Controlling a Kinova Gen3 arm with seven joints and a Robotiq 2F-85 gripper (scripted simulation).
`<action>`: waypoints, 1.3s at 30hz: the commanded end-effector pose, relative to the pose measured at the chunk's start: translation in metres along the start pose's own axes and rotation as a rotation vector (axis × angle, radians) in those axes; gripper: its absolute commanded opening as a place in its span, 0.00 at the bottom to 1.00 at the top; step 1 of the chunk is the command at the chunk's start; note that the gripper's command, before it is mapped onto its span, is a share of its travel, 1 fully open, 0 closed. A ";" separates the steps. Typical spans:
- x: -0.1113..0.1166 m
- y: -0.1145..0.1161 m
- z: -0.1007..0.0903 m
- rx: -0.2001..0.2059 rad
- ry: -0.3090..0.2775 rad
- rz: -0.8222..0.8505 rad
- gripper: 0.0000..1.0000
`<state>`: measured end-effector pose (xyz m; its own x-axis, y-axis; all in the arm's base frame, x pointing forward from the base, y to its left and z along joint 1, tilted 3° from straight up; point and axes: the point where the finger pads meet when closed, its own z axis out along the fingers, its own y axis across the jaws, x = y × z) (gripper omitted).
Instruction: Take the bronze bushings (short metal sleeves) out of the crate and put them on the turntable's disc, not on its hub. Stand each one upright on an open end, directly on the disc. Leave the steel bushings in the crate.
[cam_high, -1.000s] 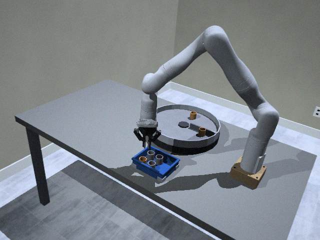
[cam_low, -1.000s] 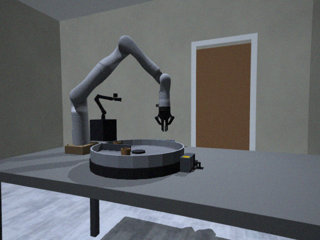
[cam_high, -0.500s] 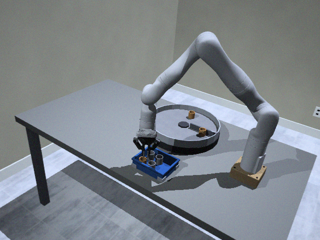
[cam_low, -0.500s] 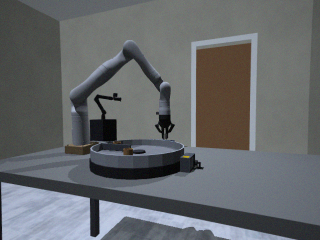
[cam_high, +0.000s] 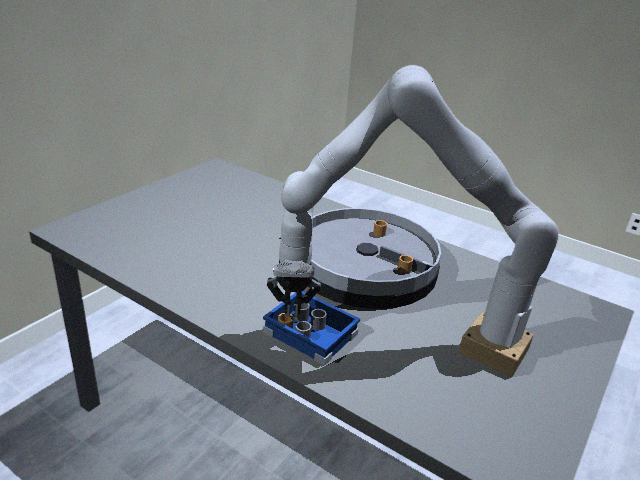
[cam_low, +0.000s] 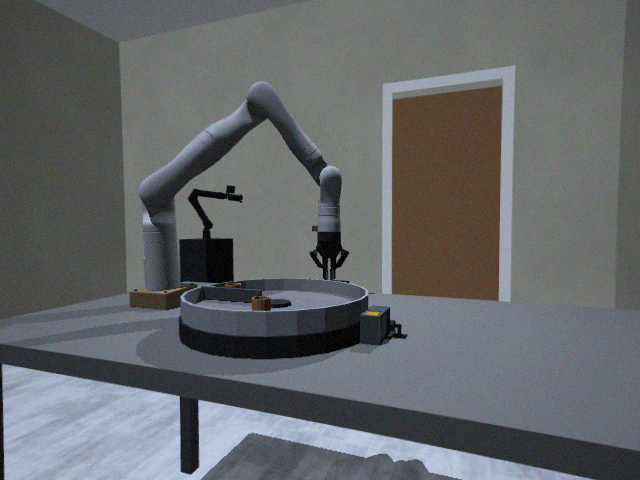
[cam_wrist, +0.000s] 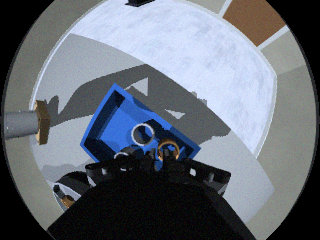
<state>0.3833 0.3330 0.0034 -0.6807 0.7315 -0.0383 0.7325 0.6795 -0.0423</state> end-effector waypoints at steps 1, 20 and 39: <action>0.000 0.001 -0.001 -0.002 0.000 0.000 0.12; 0.000 0.001 -0.001 -0.002 0.000 0.000 0.12; 0.000 0.001 0.006 -0.002 0.000 0.000 0.12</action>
<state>0.3834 0.3328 -0.0034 -0.6808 0.7315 -0.0382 0.7325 0.6795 -0.0420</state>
